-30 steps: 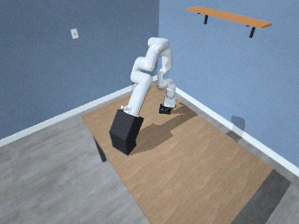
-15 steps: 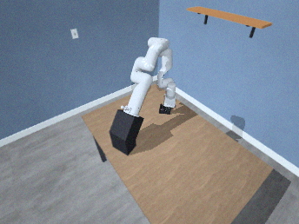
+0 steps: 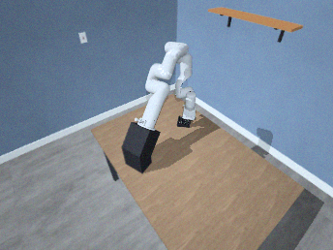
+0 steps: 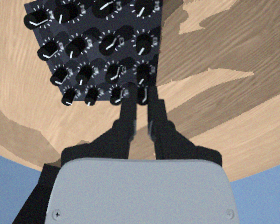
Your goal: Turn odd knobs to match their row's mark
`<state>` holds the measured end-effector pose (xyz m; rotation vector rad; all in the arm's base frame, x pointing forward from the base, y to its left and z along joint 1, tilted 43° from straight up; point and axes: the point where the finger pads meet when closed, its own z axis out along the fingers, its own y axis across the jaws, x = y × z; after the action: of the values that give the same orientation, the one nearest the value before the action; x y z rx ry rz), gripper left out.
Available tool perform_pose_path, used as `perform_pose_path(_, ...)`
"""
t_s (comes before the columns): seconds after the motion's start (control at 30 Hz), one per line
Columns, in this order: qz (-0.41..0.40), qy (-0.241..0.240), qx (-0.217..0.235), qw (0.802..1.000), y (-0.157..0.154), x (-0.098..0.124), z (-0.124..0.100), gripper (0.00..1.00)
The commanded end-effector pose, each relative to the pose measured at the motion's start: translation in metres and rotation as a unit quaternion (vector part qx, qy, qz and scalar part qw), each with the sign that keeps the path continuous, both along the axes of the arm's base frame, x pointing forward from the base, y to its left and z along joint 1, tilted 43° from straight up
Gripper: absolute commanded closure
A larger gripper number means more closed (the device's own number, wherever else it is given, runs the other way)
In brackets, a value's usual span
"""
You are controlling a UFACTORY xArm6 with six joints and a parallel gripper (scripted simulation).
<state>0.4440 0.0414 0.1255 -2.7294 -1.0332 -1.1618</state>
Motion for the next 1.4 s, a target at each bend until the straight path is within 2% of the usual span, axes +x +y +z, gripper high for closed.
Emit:
perform_pose_path(0.0, 0.0, -0.001, 0.0, 1.0, -0.0001, 0.0003, 0.0007, 0.92)
perform_pose_path(0.77, 0.007, -0.003, -0.006, 1.0, -0.0001, 0.0003, 0.0007, 0.92)
perform_pose_path(1.37, 0.063, -0.022, -0.056, 0.996, -0.0001, 0.0003, 0.0007, 0.92)
